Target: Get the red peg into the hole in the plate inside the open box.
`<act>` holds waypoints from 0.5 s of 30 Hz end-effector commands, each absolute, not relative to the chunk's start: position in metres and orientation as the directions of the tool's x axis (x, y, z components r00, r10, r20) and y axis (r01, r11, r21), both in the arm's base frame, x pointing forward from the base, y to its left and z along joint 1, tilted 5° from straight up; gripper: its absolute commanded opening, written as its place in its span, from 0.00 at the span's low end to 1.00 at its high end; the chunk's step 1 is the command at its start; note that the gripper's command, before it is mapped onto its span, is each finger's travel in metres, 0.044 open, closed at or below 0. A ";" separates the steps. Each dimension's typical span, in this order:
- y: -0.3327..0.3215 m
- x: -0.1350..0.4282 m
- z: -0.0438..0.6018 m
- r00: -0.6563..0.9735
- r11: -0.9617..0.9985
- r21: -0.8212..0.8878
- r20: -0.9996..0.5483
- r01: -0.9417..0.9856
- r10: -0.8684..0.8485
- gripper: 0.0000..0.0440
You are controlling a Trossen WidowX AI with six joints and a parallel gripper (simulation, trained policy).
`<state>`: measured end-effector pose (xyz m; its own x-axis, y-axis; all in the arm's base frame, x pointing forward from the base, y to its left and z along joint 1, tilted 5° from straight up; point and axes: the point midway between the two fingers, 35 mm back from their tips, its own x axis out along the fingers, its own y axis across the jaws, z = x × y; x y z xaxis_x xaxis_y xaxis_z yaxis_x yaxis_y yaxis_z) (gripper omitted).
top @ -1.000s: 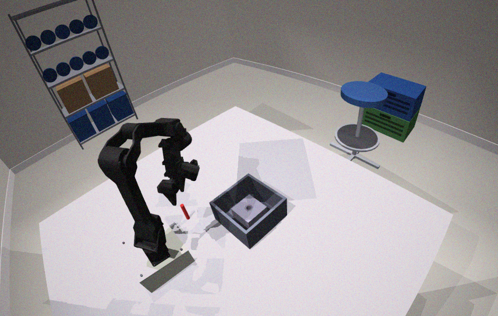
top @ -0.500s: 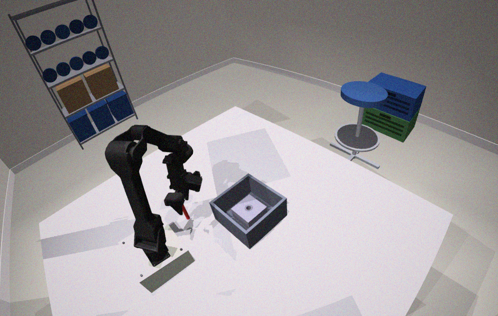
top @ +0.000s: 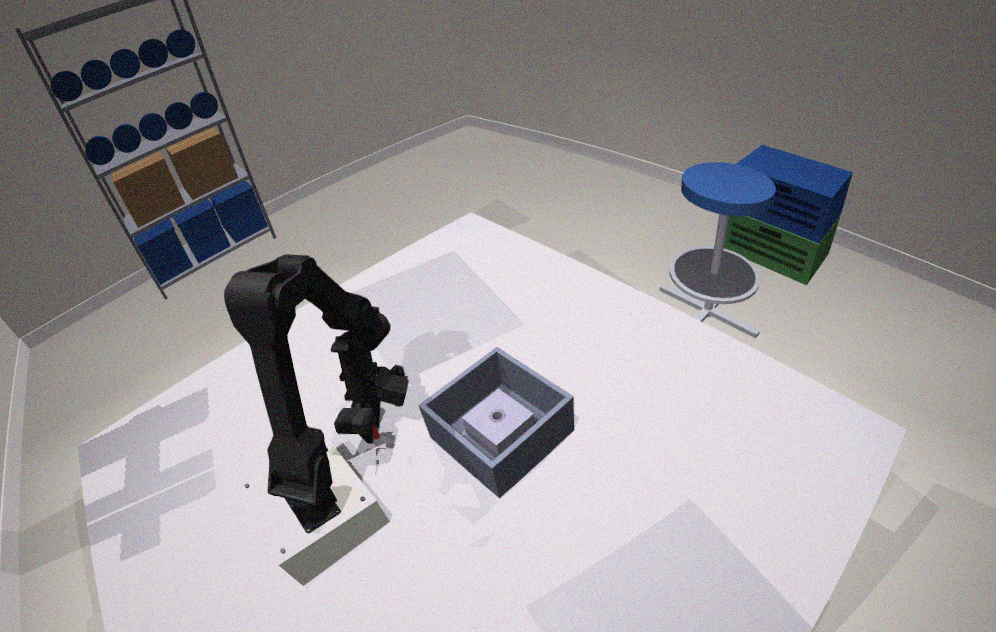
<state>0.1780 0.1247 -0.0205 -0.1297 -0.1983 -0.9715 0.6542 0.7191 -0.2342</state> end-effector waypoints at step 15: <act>0.116 0.183 -0.007 -0.121 0.729 -0.279 -0.957 0.625 -0.262 0.00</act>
